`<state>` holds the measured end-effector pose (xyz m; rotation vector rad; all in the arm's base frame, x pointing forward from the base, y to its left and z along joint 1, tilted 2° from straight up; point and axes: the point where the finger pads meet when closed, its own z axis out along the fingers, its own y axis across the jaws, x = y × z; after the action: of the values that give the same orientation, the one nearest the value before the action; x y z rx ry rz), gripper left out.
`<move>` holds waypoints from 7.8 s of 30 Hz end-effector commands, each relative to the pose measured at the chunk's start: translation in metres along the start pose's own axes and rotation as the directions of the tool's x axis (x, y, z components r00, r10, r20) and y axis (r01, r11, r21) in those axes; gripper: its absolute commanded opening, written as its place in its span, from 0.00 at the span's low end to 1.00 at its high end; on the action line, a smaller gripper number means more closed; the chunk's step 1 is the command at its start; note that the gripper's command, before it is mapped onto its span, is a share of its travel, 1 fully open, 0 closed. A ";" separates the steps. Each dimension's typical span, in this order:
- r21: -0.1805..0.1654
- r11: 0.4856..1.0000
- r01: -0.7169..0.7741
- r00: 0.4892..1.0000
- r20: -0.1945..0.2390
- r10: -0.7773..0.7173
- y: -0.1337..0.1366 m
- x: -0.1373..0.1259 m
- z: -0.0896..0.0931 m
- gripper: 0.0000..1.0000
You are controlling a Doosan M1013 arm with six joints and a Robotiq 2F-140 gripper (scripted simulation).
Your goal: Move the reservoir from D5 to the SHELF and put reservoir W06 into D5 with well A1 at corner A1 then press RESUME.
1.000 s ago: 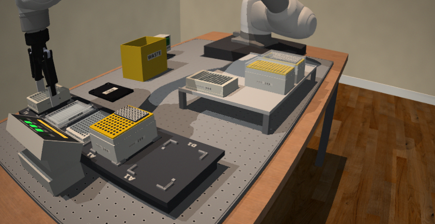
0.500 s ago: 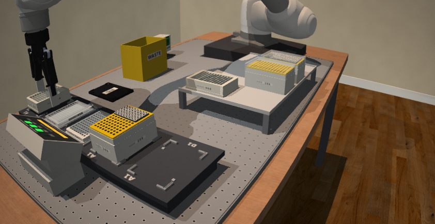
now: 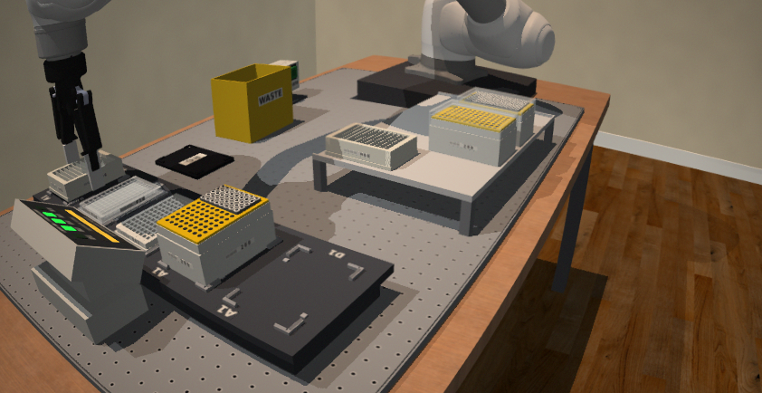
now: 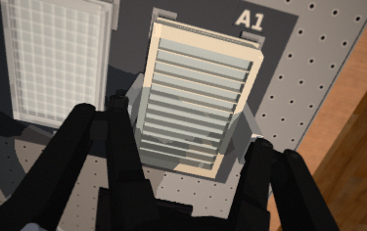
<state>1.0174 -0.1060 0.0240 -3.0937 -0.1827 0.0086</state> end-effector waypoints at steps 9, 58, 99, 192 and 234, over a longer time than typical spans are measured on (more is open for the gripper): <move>0.000 1.000 0.000 1.000 0.000 0.000 0.000 0.000 0.002 0.00; 0.000 1.000 0.000 1.000 0.000 0.000 0.000 0.000 0.006 0.77; 0.000 1.000 0.000 1.000 0.000 0.000 0.000 0.000 -0.039 0.77; 0.000 1.000 0.000 1.000 0.000 0.000 0.000 0.000 -0.174 0.77; 0.000 0.921 -0.389 0.921 0.000 0.389 0.001 -0.081 -0.204 0.00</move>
<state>0.9405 -0.1251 0.2269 -3.0776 0.3791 0.0200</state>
